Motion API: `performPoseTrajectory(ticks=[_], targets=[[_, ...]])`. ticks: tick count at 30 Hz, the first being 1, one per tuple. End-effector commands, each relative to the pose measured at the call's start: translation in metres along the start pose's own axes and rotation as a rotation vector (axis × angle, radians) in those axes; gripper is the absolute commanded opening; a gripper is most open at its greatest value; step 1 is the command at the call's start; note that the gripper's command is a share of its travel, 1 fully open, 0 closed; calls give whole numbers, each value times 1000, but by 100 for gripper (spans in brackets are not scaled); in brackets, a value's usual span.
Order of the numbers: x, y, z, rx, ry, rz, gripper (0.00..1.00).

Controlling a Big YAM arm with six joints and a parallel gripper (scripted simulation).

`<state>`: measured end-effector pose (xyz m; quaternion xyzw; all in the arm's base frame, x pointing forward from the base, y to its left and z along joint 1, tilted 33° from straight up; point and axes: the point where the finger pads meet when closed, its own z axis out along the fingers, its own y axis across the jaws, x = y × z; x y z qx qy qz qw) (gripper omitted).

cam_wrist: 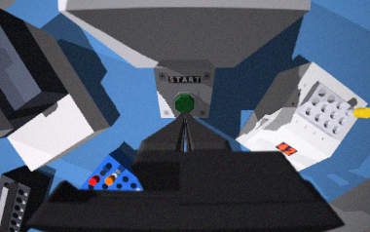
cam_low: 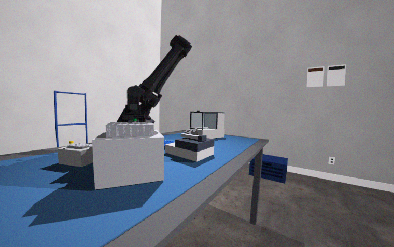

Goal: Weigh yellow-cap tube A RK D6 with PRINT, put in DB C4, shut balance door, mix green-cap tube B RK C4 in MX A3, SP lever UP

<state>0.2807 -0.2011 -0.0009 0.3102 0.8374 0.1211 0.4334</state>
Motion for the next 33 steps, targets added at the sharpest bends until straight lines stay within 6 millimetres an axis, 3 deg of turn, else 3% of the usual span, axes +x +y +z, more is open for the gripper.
performPoseTrajectory(ticks=[1, 19, 33], targets=[[-9, -1, 1, 2, -17, -6, 0], [-9, -1, 1, 2, -17, -6, 0], [-13, 1, 14, -6, -21, -10, 0]])
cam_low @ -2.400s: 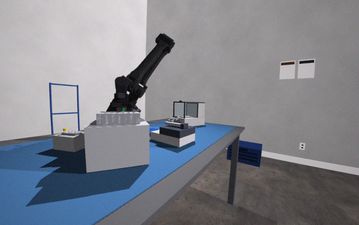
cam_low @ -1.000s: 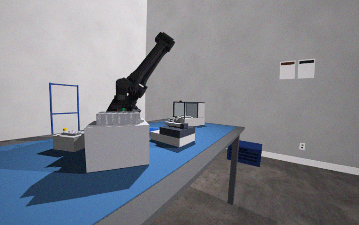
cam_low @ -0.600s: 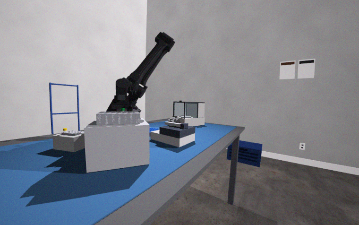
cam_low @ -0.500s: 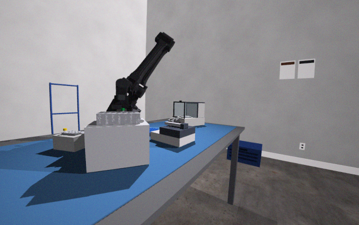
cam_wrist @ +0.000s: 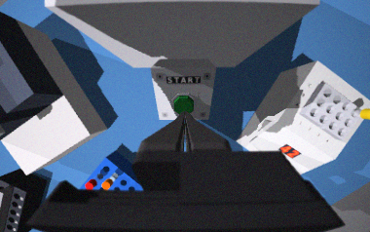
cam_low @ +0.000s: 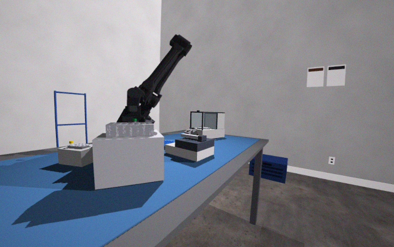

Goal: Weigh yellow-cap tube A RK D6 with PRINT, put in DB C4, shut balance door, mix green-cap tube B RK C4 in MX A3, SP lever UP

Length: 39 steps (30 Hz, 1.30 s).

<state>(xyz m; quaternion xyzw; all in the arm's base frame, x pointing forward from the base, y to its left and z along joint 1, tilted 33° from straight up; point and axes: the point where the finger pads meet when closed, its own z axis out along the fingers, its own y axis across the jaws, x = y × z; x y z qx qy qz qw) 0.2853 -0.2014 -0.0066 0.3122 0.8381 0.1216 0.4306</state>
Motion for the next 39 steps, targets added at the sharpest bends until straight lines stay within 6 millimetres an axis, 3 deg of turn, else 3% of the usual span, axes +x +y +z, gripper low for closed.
performPoseTrajectory(ticks=[1, 39], targets=[[-14, 2, 8, -9, -26, -14, 0], [-12, 3, 29, -9, -23, -11, 0]])
